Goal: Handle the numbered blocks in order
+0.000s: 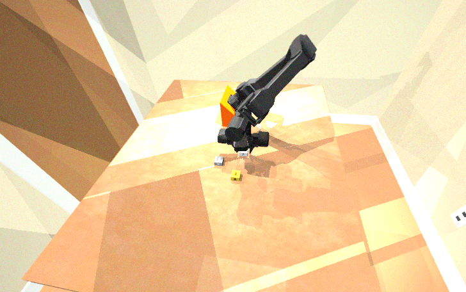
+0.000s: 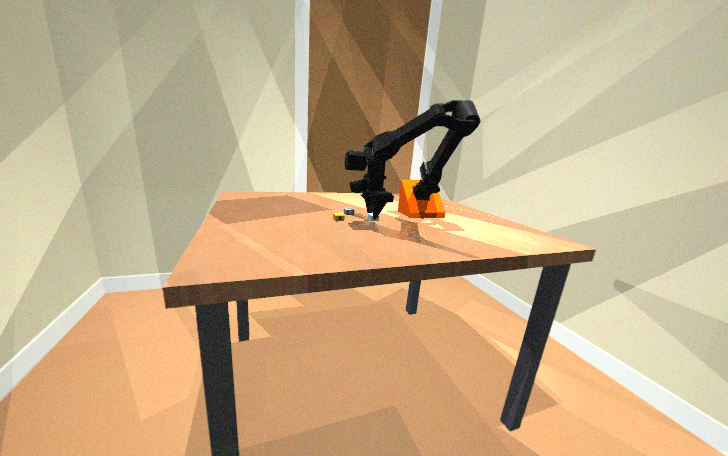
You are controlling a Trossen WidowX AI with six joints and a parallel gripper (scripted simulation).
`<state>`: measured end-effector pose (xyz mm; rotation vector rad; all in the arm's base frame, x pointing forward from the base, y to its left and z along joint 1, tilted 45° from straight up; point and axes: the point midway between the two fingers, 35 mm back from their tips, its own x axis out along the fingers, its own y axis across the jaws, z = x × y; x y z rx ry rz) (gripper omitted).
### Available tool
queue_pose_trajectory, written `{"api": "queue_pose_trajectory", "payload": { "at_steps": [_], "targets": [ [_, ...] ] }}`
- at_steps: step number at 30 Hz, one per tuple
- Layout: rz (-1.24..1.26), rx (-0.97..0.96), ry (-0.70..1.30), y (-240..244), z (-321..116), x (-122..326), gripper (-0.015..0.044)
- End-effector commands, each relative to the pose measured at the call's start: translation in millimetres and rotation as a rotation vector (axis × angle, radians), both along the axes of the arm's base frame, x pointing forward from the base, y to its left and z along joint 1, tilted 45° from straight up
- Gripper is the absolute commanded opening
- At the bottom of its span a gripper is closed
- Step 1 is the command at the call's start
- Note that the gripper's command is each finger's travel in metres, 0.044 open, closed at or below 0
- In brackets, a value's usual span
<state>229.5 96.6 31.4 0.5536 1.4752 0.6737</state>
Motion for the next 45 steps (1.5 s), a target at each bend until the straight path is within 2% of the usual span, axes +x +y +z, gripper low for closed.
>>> {"api": "queue_pose_trajectory", "payload": {
  "at_steps": [1,4,15,18,22,26,35,45],
  "targets": [
    [-0.002,0.002,0.005,0,-1,-1,0.033],
    [-0.002,0.002,0.005,0,-1,-1,0.04],
    [-0.002,0.0,0.005,-26,25,0,0.04],
    [-0.003,-0.005,0.005,-40,37,3,0.0321],
    [-0.002,-0.005,0.006,-77,75,3,0.0216],
    [-0.002,-0.003,0.007,-83,81,2,0.012],
    [-0.002,-0.004,0.006,-83,82,4,0.012],
    [-0.002,-0.004,-0.001,-83,81,109,0.012]
  ]
}}
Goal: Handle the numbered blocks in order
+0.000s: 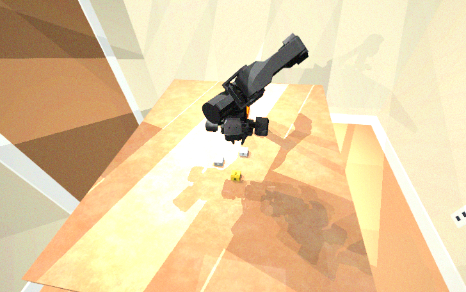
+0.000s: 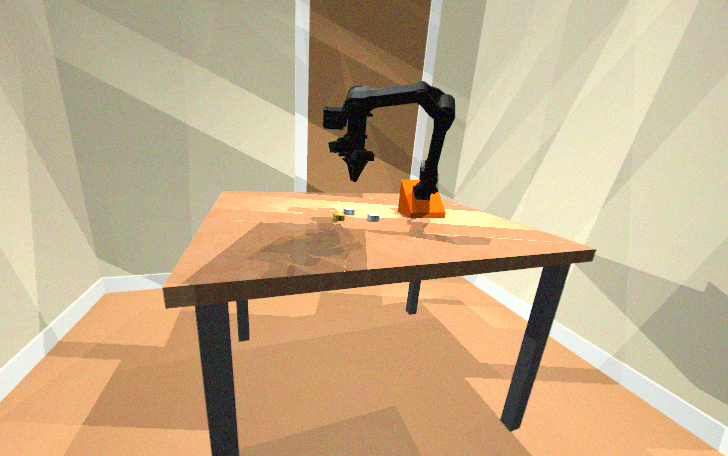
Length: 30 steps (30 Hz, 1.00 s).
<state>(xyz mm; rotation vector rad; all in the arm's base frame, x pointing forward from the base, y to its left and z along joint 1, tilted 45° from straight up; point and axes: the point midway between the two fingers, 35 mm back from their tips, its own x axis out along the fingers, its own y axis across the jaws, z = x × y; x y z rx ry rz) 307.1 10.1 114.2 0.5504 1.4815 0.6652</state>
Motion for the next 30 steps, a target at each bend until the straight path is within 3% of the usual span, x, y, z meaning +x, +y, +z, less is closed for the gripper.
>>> {"api": "queue_pose_trajectory", "payload": {
  "at_steps": [1,6,13,17,30],
  "targets": [
    [0.0,0.005,-0.007,4,-3,37,0.012],
    [0.0,0.005,-0.007,4,-3,38,0.012],
    [0.0,0.008,-0.008,60,-58,37,0.0304],
    [0.0,0.009,-0.008,62,-59,37,0.04],
    [0.0,0.009,-0.008,75,-72,37,0.04]
  ]
}}
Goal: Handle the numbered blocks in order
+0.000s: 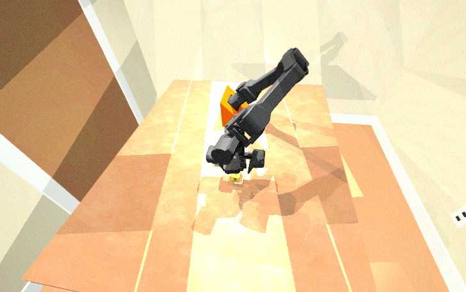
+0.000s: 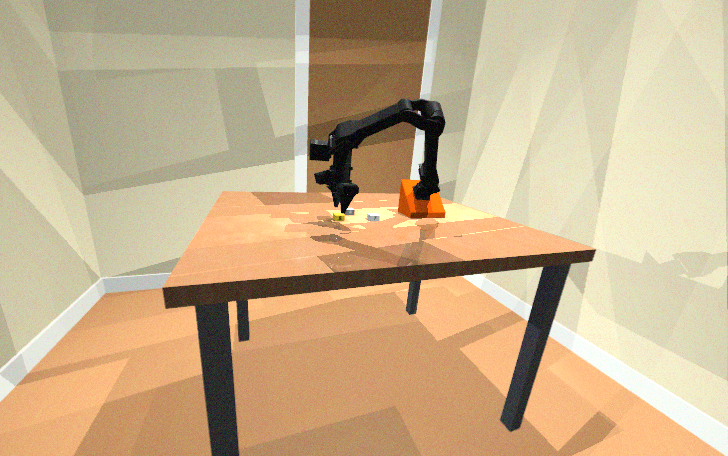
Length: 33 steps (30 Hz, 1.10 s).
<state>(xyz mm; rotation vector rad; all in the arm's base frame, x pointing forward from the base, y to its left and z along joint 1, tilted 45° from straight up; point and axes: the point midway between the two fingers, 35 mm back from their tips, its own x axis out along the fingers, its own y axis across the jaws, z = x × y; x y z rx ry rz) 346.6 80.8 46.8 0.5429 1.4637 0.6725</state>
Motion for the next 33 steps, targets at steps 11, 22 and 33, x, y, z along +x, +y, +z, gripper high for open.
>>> {"api": "queue_pose_trajectory", "payload": {
  "at_steps": [11,22,33],
  "targets": [
    [-0.002,0.008,0.011,16,-17,-4,0.04],
    [-0.002,0.008,0.011,17,-17,-4,0.0164],
    [-0.002,0.008,0.011,17,-17,-4,0.012]
  ]
}}
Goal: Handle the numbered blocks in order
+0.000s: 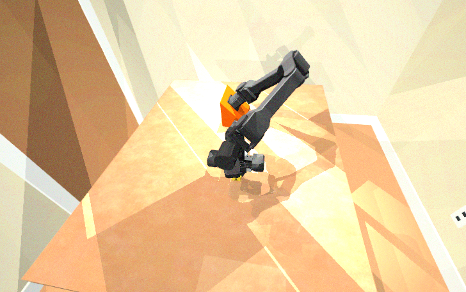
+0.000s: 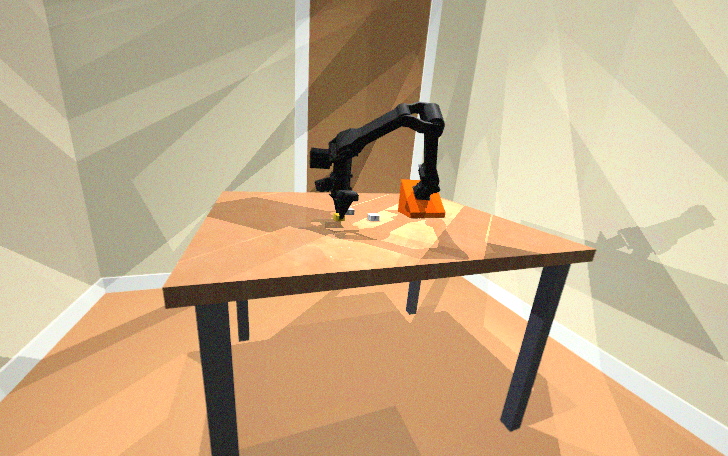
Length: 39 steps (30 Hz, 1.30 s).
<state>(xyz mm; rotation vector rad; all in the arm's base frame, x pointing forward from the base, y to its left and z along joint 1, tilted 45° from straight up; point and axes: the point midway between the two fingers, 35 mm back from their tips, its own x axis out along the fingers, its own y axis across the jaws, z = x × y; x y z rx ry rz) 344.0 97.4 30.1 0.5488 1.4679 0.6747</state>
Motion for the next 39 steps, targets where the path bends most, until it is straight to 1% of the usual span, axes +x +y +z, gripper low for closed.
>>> {"api": "queue_pose_trajectory", "payload": {
  "at_steps": [1,27,37,38,39],
  "targets": [
    [-0.002,0.004,0.005,0.4,-0.6,-1.0,0.012],
    [-0.002,0.004,0.005,0.4,-0.6,-1.0,0.012],
    [-0.002,0.004,0.005,0.4,-0.6,-1.0,0.0383],
    [-0.002,0.004,0.005,0.4,-0.6,-1.0,0.04],
    [-0.002,0.004,0.005,0.4,-0.6,-1.0,0.04]
  ]
}}
